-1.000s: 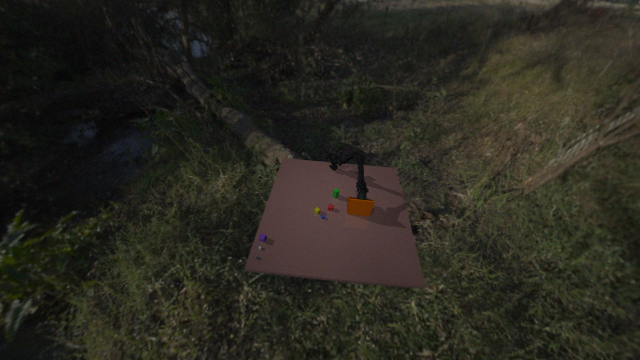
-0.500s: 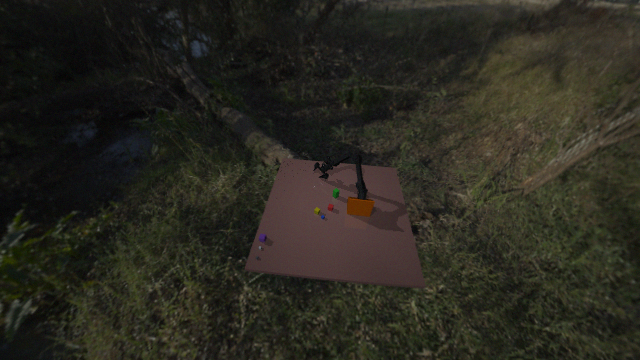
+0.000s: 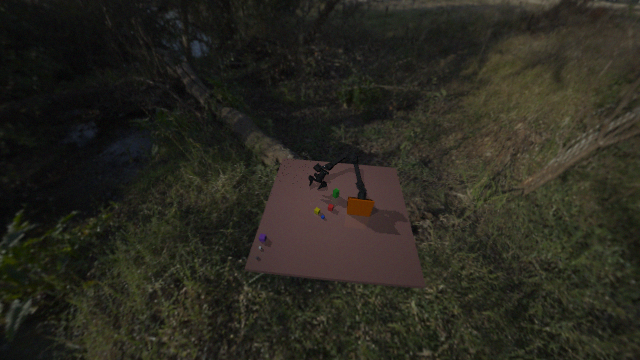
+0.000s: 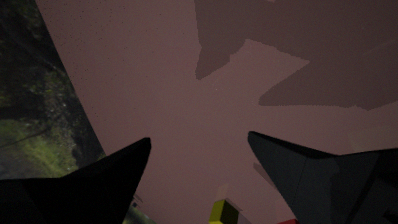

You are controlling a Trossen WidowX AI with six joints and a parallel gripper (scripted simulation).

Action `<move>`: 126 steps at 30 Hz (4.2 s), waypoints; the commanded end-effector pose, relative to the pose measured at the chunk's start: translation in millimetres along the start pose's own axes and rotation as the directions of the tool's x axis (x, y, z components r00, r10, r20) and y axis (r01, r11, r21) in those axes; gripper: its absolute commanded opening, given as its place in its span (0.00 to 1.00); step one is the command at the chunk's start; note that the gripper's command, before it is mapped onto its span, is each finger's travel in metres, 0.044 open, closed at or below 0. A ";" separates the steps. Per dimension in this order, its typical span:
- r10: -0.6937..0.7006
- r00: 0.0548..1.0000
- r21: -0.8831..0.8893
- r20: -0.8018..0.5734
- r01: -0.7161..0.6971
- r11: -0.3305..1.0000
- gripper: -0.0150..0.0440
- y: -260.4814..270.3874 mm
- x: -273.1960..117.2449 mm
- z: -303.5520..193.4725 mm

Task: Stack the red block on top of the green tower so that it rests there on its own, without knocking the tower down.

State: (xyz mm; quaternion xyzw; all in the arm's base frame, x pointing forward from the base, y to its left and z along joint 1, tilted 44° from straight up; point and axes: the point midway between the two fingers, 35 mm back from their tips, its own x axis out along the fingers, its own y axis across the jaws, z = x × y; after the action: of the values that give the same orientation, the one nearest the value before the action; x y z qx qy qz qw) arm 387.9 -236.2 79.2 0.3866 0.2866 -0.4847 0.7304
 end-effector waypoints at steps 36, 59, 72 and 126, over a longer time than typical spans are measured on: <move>-0.496 0.852 -0.884 0.169 0.354 0.307 1.00 -95.3 -70.7 -230.9; -0.496 0.851 -0.883 0.171 0.355 0.306 1.00 -128.2 -11.0 -220.5; -0.496 0.851 -0.883 0.171 0.356 0.306 1.00 -138.5 7.0 -216.6; -0.496 0.852 -0.883 0.170 0.355 0.307 0.25 -132.1 -5.4 -219.2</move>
State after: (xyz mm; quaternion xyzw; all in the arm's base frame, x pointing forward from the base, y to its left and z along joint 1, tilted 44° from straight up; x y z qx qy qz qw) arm 245.2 -88.7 -82.7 -0.1216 0.6438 -0.4081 0.6357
